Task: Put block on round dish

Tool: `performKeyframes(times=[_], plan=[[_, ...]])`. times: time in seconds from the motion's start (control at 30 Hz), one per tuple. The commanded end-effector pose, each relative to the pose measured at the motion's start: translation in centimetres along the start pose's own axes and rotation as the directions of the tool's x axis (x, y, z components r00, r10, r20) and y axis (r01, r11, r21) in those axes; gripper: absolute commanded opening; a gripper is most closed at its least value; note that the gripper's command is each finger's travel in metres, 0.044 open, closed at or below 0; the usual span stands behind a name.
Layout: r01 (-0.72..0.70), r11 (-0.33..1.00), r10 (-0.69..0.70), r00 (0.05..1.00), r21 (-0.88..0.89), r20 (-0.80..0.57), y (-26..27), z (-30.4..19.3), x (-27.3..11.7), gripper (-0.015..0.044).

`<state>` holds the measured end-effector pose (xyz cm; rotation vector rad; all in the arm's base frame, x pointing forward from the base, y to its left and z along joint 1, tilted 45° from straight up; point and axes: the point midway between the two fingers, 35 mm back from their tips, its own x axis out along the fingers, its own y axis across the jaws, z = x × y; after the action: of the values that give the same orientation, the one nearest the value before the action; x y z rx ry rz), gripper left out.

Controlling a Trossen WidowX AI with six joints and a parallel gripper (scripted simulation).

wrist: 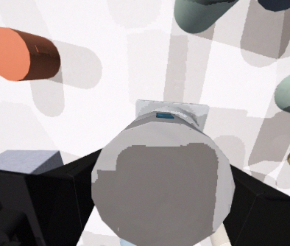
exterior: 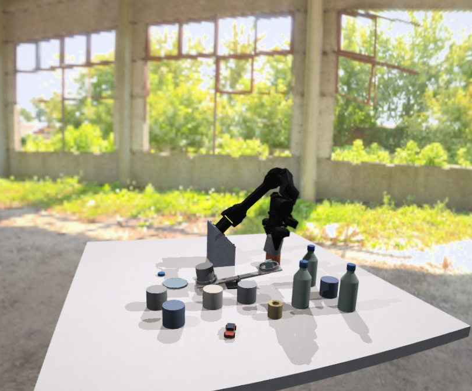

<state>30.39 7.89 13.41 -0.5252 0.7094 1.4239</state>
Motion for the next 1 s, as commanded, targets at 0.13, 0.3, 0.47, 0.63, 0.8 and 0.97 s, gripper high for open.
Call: performKeyframes(times=[0.13,0.3,0.47,0.63,0.8,0.97], plan=[[-0.004,1.000,0.003,1.000,-0.022,-0.020,2.4,2.4,2.3,0.0000],[-0.001,1.000,0.000,1.000,-0.025,-0.023,4.1,4.0,4.0,0.0000],[0.011,1.000,-0.011,1.000,-0.016,-0.015,5.7,5.6,5.5,0.0000],[0.020,1.000,-0.020,1.000,-0.005,0.005,7.6,7.1,6.8,0.0000],[0.023,1.000,-0.023,0.999,0.005,0.025,9.0,8.0,7.7,0.0000],[0.023,1.000,-0.023,0.999,0.004,0.024,8.9,8.1,8.8,0.0000]])
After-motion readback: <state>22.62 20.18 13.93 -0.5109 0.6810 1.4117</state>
